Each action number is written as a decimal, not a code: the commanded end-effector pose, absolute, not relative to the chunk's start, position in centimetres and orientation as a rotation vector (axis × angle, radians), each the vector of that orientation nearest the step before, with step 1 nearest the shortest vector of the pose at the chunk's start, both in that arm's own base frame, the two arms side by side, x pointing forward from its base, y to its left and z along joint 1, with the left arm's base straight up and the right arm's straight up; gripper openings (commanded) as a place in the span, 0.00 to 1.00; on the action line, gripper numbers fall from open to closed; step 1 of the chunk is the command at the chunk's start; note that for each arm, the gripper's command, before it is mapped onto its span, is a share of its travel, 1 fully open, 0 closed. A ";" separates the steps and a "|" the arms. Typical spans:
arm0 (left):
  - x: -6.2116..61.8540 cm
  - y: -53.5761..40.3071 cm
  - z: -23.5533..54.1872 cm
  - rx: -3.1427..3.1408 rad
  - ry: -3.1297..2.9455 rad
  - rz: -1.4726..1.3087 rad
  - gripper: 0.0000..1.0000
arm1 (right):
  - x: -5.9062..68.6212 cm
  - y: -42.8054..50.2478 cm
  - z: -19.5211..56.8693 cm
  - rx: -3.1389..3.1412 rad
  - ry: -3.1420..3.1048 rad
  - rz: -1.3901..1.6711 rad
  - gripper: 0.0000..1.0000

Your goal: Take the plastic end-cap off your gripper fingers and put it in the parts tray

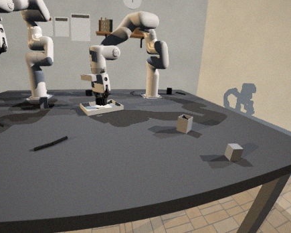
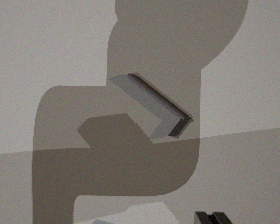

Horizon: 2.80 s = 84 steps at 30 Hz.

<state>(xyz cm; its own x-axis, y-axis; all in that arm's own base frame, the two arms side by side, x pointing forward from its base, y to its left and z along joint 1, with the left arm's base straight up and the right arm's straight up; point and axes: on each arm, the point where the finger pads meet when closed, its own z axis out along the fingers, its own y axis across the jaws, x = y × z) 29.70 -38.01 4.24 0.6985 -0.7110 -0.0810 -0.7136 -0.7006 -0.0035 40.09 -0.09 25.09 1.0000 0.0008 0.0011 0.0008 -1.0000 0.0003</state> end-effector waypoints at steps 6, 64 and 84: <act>29.7 -38.1 3.0 -2.868 1.201 0.108 0.00 | 40.1 -0.1 25.2 3.141 0.001 0.006 0.00; 30.0 -38.4 8.4 -2.869 1.201 0.107 0.57 | 40.1 -0.1 25.2 3.141 0.001 0.006 0.00; 31.9 -36.5 9.9 -2.900 1.136 0.102 0.57 | 40.1 -0.1 25.2 3.141 0.001 0.006 0.00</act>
